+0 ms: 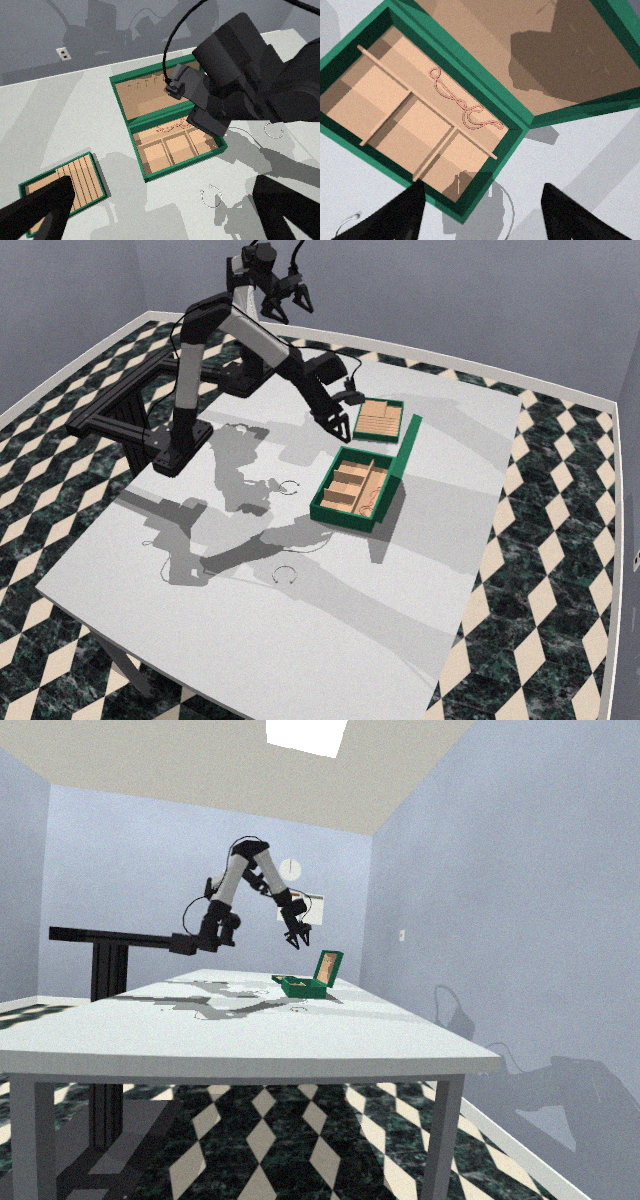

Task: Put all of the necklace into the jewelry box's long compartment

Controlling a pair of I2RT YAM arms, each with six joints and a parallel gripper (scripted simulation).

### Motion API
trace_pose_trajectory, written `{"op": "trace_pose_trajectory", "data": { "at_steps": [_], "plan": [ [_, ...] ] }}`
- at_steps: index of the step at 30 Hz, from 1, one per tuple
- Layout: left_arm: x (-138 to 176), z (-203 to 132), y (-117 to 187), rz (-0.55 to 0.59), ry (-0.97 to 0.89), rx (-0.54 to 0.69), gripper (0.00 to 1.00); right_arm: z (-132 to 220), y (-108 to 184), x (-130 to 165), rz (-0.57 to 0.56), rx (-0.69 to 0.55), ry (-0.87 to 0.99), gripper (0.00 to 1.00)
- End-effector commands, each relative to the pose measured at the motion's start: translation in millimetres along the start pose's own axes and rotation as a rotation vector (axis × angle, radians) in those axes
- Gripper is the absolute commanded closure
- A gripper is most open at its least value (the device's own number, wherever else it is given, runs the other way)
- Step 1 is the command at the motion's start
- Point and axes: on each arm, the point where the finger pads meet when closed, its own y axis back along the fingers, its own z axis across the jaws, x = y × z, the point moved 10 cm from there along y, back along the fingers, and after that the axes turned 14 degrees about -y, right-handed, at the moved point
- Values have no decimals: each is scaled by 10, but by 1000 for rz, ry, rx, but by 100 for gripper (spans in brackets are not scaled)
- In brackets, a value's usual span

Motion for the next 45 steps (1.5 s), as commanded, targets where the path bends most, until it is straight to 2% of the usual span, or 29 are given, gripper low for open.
{"op": "trace_pose_trajectory", "data": {
  "at_steps": [1, 8, 17, 45],
  "plan": [
    [-32, 12, 14, -25, 11, 1, 0, -76, 145, -278, 113, -91, -224, 35],
    [-32, 12, 14, -25, 11, 1, 0, -178, 294, -608, 118, -149, -410, 35],
    [-32, 12, 14, -26, 11, 1, 0, -246, 375, -756, 65, -144, -425, 35],
    [-33, 12, 14, -26, 12, 1, 0, -252, 396, -759, 62, -145, -425, 35]
  ]
}}
